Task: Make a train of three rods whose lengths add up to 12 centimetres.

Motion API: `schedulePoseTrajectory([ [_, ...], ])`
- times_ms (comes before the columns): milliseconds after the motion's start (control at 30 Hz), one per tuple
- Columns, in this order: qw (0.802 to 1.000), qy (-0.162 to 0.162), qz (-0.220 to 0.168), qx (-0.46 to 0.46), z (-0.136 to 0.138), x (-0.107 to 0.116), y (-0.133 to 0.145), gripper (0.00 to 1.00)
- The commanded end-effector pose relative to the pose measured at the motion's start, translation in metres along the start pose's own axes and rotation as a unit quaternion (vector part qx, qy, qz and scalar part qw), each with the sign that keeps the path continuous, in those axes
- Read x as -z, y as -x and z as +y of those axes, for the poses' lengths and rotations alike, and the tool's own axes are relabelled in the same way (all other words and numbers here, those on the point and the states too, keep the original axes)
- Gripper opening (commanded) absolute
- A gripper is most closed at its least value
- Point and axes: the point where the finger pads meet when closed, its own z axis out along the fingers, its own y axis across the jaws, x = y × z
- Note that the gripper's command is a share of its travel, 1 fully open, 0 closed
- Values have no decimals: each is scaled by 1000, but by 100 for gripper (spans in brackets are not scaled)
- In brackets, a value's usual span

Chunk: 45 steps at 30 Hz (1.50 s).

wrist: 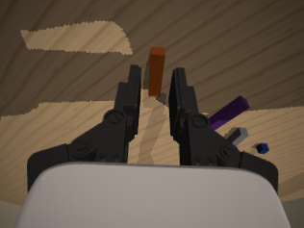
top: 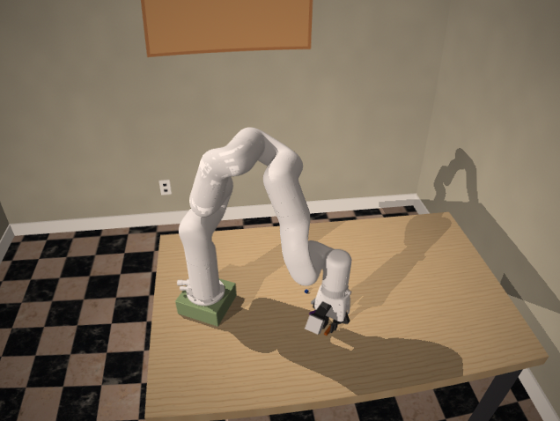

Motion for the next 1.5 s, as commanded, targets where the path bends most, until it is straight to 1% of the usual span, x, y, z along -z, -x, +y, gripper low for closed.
schedulePoseTrajectory([
  [0,1000,-2,-1,0,-1,1,0,24],
  [867,1000,-2,-1,0,-1,1,0,24],
  [1467,1000,-2,-1,0,-1,-11,0,24],
])
